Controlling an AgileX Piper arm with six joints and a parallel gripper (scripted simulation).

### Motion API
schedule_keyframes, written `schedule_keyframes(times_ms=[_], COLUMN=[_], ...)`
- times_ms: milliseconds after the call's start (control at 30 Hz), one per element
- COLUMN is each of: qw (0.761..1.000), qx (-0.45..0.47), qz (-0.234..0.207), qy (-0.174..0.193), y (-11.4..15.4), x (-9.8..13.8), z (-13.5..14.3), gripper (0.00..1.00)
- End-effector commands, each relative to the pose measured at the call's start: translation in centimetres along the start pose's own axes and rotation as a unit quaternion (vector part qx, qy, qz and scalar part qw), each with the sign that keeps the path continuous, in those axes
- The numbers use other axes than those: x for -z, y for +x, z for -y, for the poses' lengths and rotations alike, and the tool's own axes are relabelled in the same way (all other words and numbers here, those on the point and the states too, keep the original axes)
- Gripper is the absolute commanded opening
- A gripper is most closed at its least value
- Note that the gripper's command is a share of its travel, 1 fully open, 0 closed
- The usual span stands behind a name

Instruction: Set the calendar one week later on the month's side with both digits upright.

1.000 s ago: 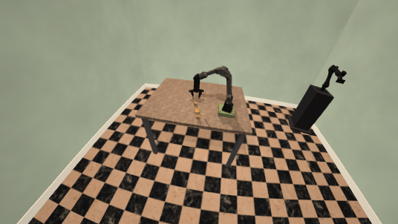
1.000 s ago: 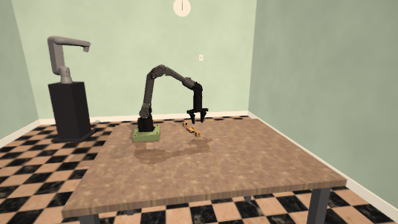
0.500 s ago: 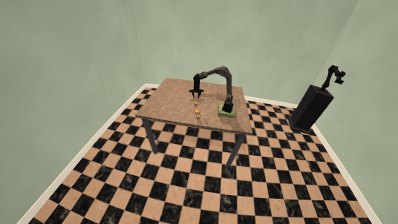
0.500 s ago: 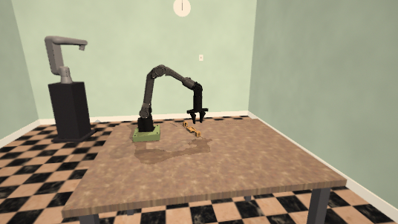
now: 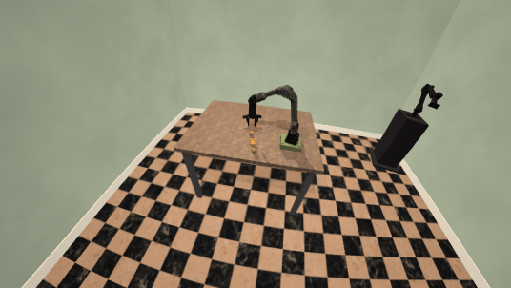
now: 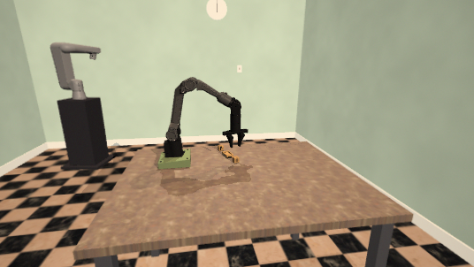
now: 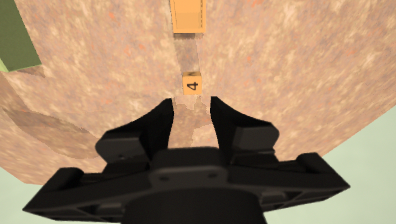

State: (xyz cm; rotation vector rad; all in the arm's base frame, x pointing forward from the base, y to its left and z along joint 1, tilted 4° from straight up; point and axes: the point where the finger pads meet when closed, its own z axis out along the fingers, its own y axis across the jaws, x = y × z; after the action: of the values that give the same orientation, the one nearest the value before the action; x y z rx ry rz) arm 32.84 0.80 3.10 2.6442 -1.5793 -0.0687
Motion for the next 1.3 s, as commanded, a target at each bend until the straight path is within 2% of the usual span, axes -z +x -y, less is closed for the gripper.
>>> schedule_keyframes(times_ms=[0, 400, 1267], qw=[1.0, 1.0, 1.0], qx=[0.001, 0.001, 0.001], qz=[-0.001, 0.0, 0.001], qy=[0.0, 0.0, -0.001], y=[0.0, 0.0, 0.1], x=[0.0, -0.5, -3.9], z=[0.1, 0.0, 0.1], gripper=[0.6, 0.6, 0.6])
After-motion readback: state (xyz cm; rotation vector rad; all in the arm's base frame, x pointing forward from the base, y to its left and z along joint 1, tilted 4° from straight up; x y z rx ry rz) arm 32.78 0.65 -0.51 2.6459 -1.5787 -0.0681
